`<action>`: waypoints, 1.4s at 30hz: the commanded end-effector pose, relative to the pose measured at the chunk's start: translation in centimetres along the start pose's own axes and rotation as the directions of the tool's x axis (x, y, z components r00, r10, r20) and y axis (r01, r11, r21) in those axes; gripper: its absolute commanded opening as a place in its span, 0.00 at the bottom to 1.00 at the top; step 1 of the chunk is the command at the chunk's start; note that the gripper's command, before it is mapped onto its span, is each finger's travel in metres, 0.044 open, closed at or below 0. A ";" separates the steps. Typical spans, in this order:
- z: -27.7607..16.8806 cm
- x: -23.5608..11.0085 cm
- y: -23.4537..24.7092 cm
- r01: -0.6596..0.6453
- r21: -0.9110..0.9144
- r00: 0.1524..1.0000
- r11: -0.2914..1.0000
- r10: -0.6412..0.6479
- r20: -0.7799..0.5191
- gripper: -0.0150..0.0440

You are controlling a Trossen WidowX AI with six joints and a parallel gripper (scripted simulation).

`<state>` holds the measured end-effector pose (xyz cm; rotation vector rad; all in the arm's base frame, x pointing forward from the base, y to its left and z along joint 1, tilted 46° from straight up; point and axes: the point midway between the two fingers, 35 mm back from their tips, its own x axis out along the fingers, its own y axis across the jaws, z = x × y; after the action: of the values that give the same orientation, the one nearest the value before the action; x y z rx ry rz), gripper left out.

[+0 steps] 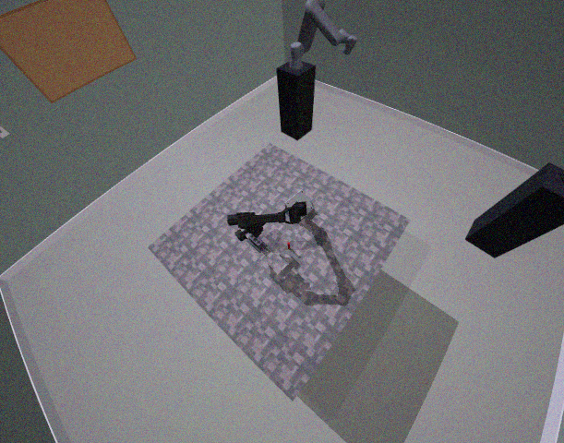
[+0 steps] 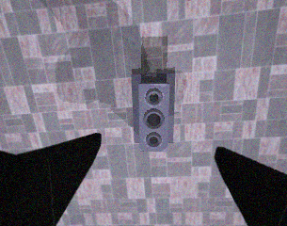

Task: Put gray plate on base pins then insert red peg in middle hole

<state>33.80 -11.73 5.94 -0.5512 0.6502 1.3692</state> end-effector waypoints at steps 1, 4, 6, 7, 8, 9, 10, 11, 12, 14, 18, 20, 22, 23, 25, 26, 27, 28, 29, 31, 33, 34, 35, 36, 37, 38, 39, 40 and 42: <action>2.7 -0.7 1.2 0.001 0.277 1.000 0.961 -0.001 -0.003 1.00; 4.9 -0.9 2.4 0.002 0.523 1.000 0.852 0.000 -0.003 1.00; 6.3 -0.9 3.2 0.002 0.667 1.000 0.745 0.000 -0.003 1.00; 6.9 -1.0 3.7 0.002 0.732 1.000 0.682 0.000 -0.003 1.00; 7.6 -1.0 4.2 0.001 0.790 1.000 0.613 0.001 -0.002 1.00; 8.2 -1.0 4.7 0.001 0.842 1.000 0.539 0.001 -0.002 1.00; 8.9 -1.0 5.2 0.001 0.887 1.000 0.461 0.001 -0.002 1.00; 9.5 -1.0 5.7 0.001 0.925 1.000 0.380 0.001 -0.002 1.00; 9.9 -0.9 6.1 0.001 0.950 1.000 0.313 0.002 -0.001 1.00; 10.5 -0.9 6.6 0.001 0.974 1.000 0.225 0.002 -0.001 1.00; 11.7 -0.8 7.7 0.000 0.999 1.000 0.042 0.002 0.000 1.00; 12.2 -0.7 8.3 0.000 0.999 1.000 -0.050 0.003 0.000 1.00; 12.7 -0.6 8.9 0.000 0.990 1.000 -0.141 0.003 0.001 1.00; 13.0 -0.6 9.2 0.000 0.982 1.000 -0.186 0.003 0.001 1.00; 13.5 -0.5 9.8 -0.001 0.962 1.000 -0.274 0.004 0.002 1.00; 13.7 -0.4 10.1 -0.001 0.949 1.000 -0.316 0.004 0.002 1.00; 13.9 -0.4 10.4 -0.001 0.934 1.000 -0.358 0.004 0.002 1.00; 14.2 -0.3 10.7 -0.001 0.917 1.000 -0.399 0.004 0.003 1.00; 14.4 -0.3 11.0 -0.001 0.898 1.000 -0.439 0.004 0.003 1.00; 14.9 -0.1 11.7 -0.001 0.856 1.000 -0.517 0.005 0.004 1.00; 15.3 0.0 12.3 -0.001 0.807 1.000 -0.591 0.005 0.005 1.00; 15.5 0.1 12.6 0.000 0.780 1.000 -0.626 0.005 0.005 1.00; 15.7 0.2 12.9 0.000 0.752 1.000 -0.659 0.006 0.005 1.00; 15.9 0.2 13.3 0.000 0.723 1.000 -0.691 0.006 0.006 1.00; 16.1 0.3 13.5 0.000 0.691 1.000 -0.723 0.006 0.006 1.00; 16.2 0.4 13.7 0.000 0.657 1.000 -0.754 0.006 0.006 1.00; 16.2 0.4 13.9 0.001 0.623 1.000 -0.782 0.006 0.007 1.00; 16.3 0.4 13.9 0.001 0.612 1.000 -0.791 0.006 0.007 1.00; 16.3 0.4 13.9 0.001 0.612 1.000 -0.791 0.006 0.007 1.00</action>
<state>25.58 -1.59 16.23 0.9333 1.5315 0.2915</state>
